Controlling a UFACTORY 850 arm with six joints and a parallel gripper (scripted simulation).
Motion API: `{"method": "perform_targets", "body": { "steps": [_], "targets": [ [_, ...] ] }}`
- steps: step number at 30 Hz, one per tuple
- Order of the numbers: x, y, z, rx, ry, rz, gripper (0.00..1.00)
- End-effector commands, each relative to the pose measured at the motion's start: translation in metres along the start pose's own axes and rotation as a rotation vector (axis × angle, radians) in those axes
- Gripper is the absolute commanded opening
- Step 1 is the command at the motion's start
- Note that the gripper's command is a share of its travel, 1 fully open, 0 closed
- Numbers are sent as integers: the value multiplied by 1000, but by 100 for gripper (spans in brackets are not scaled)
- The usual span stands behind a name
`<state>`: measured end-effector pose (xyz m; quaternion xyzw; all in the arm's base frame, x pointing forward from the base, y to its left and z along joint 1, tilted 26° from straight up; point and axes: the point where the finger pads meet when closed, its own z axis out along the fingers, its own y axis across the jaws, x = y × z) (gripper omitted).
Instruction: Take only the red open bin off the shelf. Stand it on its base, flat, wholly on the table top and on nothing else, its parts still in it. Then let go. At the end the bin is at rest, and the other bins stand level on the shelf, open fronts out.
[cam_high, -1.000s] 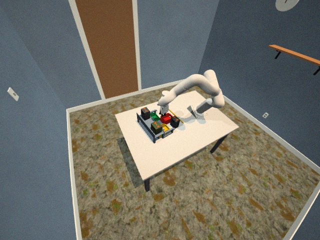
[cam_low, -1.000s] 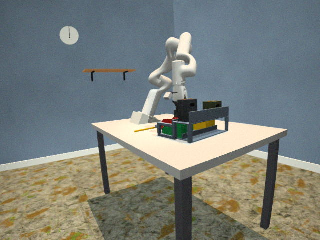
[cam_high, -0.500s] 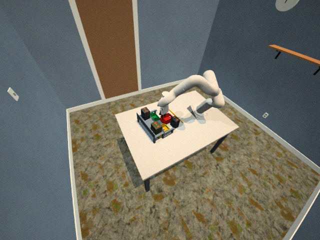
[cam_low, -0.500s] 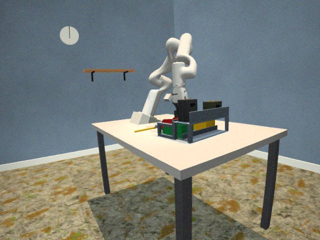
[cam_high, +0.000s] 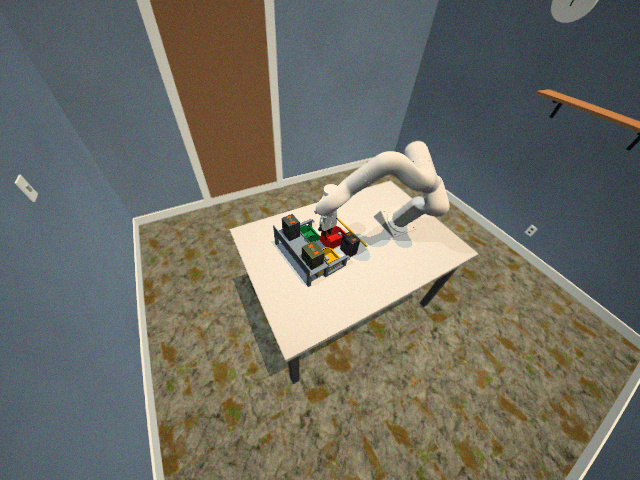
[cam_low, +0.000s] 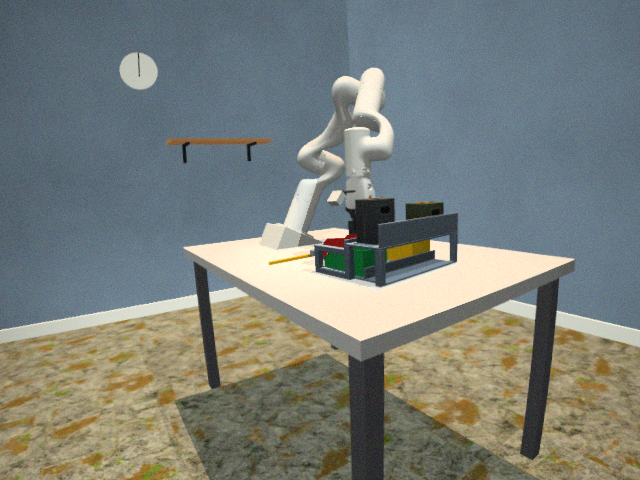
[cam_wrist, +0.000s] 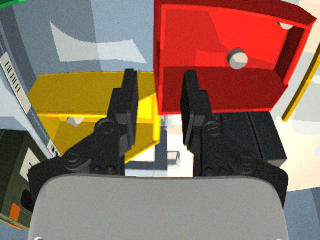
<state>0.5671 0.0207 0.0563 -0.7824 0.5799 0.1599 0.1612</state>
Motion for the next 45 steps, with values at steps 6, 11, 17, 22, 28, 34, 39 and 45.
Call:
{"method": "perform_targets", "body": {
  "steps": [6, 11, 17, 22, 28, 34, 39, 45],
  "targets": [
    [0, -1, 3, 2, 1, 0, 33],
    [0, -1, 9, 2, 1, 0, 33],
    [0, -1, 9, 2, 1, 0, 33],
    [0, -1, 11, 2, 1, 0, 33],
    [0, 0, 19, 2, 1, 0, 33],
    [0, 0, 19, 2, 1, 0, 33],
    [0, 0, 21, 2, 1, 0, 33],
    [0, 0, 29, 2, 1, 0, 33]
  ]
}}
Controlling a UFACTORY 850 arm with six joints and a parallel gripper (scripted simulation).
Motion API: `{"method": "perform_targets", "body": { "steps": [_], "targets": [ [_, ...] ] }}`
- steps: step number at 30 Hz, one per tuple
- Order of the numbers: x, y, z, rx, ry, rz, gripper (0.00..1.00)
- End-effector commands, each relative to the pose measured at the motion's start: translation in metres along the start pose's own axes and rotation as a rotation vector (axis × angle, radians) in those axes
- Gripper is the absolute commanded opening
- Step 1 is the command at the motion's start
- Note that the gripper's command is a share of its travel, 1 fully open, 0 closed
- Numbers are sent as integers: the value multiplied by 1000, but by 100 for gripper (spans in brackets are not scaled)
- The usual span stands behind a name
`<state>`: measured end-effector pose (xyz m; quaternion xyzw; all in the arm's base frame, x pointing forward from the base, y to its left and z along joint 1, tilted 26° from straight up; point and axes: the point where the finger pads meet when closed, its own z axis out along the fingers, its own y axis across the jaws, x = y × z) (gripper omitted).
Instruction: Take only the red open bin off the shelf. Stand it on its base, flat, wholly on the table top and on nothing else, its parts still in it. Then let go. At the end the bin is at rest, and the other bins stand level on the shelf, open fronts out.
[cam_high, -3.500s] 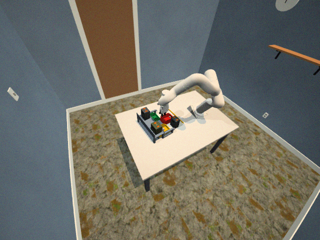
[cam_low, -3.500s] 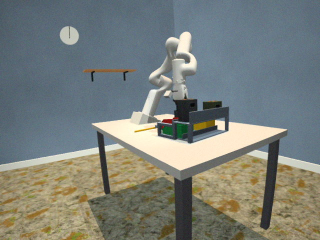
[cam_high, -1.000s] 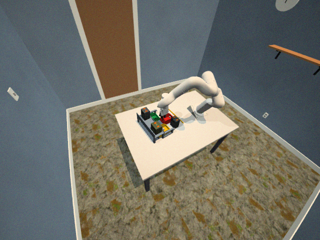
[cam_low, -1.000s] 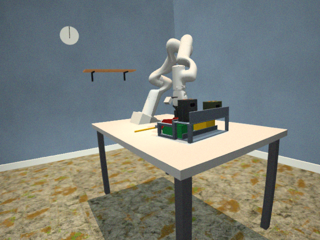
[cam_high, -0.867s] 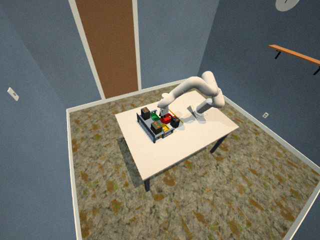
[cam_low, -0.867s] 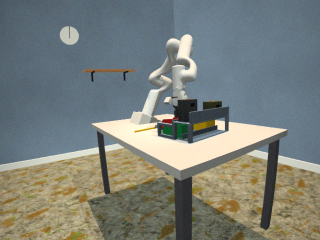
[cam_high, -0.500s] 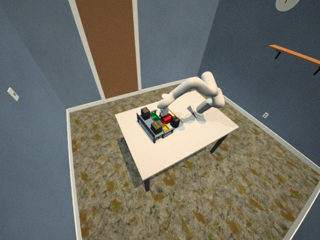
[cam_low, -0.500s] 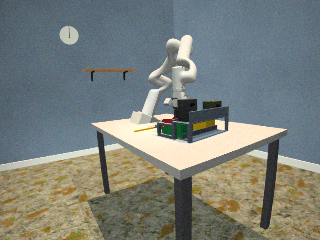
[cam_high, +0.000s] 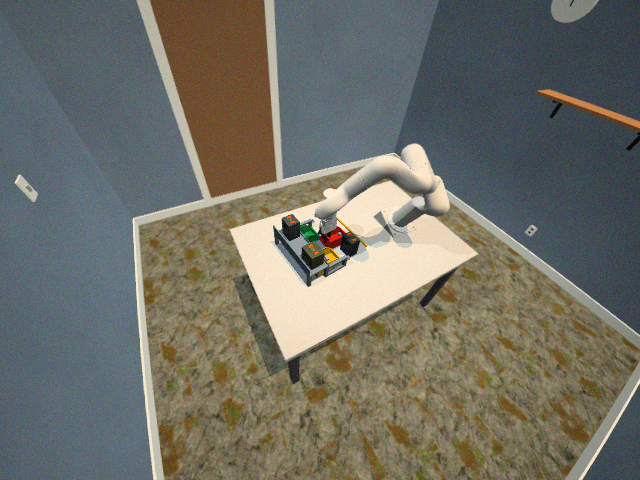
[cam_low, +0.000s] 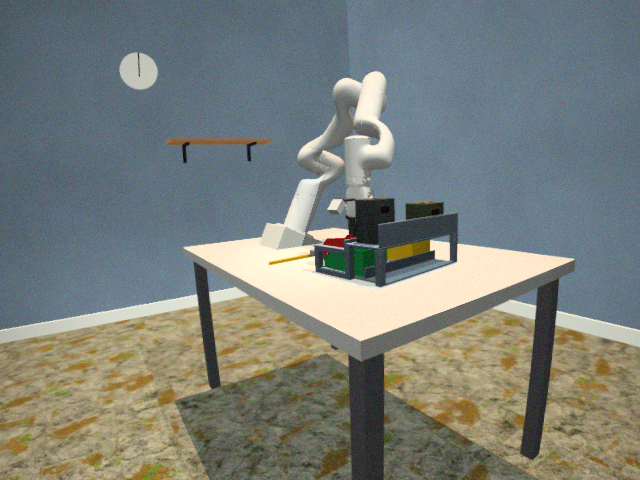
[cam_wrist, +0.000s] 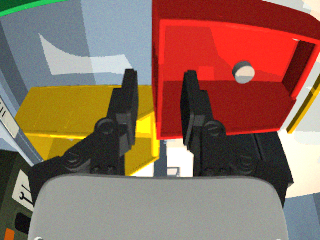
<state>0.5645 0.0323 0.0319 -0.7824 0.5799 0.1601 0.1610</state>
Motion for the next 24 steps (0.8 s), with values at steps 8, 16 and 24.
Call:
{"method": "perform_targets", "body": {
  "steps": [8, 16, 24],
  "targets": [
    [0, -1, 2, 2, 1, -1, 33],
    [0, -1, 12, 2, 1, -1, 33],
    [0, -1, 12, 2, 1, -1, 33]
  ]
}}
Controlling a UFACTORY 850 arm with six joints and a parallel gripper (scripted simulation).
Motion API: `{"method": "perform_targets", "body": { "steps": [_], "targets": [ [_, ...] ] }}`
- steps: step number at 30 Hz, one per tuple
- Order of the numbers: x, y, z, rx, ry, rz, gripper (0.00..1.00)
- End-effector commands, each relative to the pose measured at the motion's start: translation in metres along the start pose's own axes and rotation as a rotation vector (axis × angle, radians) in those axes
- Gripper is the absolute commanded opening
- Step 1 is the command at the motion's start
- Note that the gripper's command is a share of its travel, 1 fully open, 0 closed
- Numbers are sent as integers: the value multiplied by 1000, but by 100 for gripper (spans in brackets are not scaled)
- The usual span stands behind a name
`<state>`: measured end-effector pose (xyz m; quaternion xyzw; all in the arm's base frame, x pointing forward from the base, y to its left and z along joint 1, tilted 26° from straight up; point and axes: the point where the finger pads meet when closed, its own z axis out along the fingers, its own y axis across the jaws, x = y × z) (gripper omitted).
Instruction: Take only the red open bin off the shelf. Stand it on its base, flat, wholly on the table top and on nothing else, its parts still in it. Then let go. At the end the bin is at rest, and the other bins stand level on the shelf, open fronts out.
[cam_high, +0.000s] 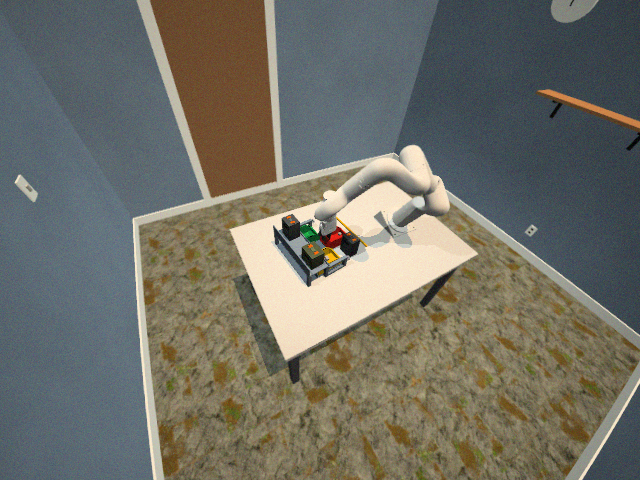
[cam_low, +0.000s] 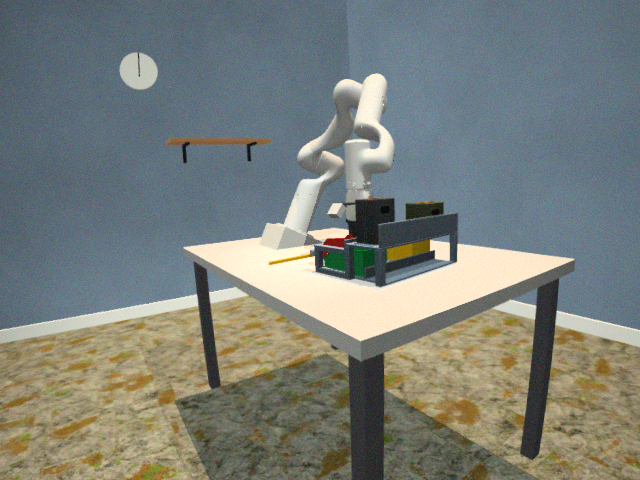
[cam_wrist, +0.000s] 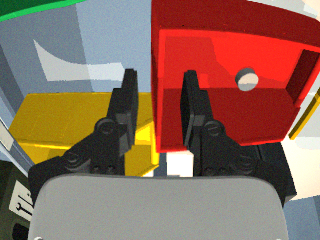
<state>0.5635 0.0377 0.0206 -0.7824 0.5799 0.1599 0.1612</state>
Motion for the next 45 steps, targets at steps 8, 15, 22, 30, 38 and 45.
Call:
{"method": "perform_targets", "body": {
  "steps": [8, 15, 22, 30, 38, 45],
  "targets": [
    [0, -1, -1, 2, 1, 0, 0],
    [0, -1, -1, 2, 1, 0, 0],
    [0, -1, -1, 2, 1, 0, 0],
    [0, -1, -1, 2, 1, 0, 0],
    [0, -1, -1, 2, 1, 0, 0],
    [0, -1, -1, 2, 1, 0, 0]
  ]
}}
